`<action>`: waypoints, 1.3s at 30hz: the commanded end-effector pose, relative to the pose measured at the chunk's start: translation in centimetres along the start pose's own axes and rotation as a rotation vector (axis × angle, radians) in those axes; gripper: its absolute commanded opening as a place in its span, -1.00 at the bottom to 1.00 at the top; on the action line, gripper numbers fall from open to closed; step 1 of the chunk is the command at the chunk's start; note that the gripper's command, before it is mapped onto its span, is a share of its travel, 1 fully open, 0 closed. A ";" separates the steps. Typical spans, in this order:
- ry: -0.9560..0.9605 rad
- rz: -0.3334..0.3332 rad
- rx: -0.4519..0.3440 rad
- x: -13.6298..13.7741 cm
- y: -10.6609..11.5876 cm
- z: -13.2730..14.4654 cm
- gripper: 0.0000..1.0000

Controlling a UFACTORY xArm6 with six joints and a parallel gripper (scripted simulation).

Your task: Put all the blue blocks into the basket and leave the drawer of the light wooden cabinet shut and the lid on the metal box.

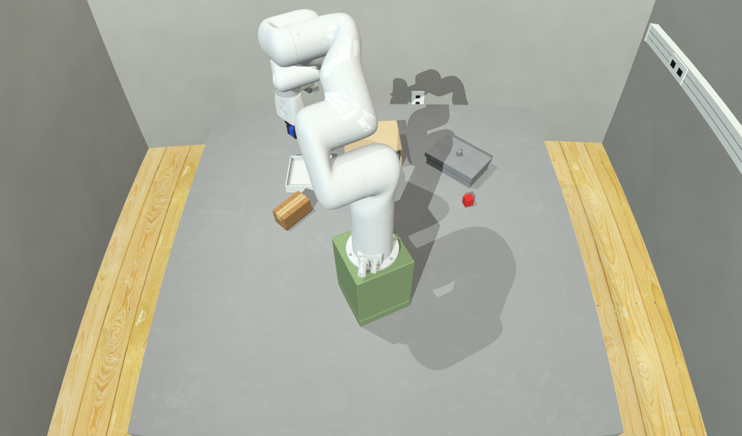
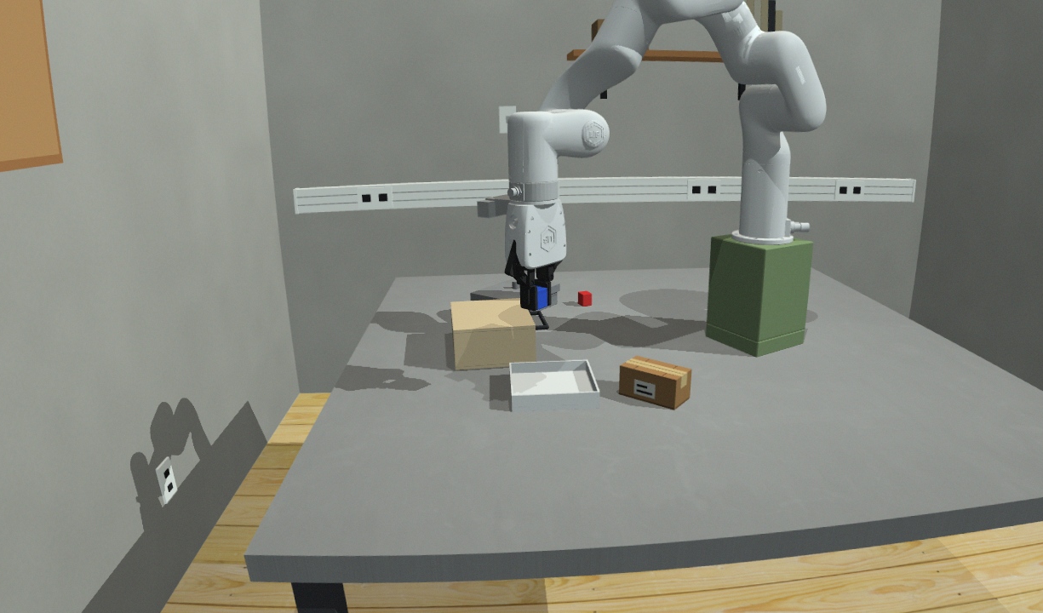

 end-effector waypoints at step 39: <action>0.000 -0.004 0.001 -0.2 -3.6 -0.1 -1.00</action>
Point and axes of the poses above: the point where the finger pads meet when closed, its own y axis back along the fingers, its own x axis across the jaws, z = x × y, the point moved 4 cm from there along y, back along the fingers, and after that the axes turned 1 degree about y, right-handed, at the moved point
